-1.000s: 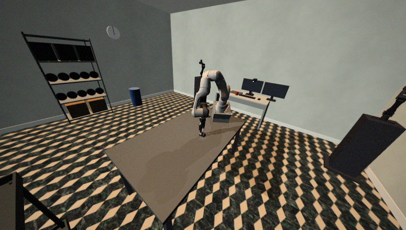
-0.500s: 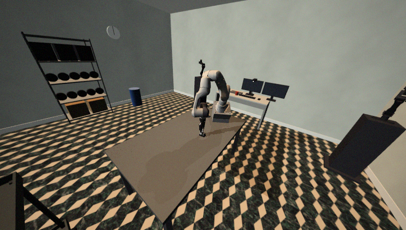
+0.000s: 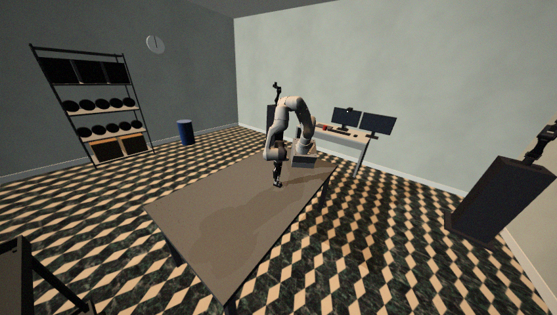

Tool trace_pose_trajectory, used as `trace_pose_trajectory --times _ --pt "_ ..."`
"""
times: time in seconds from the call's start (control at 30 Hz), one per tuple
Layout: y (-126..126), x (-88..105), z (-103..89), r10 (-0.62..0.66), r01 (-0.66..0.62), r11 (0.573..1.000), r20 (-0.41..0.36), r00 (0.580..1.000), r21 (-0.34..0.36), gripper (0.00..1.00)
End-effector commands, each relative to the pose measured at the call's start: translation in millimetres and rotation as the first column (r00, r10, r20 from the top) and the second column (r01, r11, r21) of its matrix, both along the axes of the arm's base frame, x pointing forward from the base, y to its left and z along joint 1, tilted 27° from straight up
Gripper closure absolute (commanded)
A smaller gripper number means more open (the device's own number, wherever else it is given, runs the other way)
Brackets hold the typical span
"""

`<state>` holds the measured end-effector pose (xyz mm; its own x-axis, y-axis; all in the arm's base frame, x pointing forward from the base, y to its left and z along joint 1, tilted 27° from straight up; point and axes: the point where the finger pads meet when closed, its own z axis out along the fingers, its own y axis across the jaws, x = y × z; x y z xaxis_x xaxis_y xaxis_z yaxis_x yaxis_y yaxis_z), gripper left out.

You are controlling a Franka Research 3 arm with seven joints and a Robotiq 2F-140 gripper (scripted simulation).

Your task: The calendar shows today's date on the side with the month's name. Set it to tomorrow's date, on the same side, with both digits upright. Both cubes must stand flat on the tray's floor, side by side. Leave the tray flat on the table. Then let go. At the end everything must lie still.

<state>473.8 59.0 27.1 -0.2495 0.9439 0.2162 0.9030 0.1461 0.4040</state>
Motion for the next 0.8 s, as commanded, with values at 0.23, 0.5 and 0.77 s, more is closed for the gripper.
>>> trace_pose_trajectory --times 0.23,0.5,0.77 --pt "1 1.3 0.8 -0.006 0.006 1.000 0.001 1.000 0.003 0.84" --pt "-6 -7.0 21.8 -0.006 0.006 1.000 0.001 1.000 0.003 0.84" --pt "-19 -21.6 58.4 -0.006 0.006 1.000 0.001 1.000 0.003 0.84"
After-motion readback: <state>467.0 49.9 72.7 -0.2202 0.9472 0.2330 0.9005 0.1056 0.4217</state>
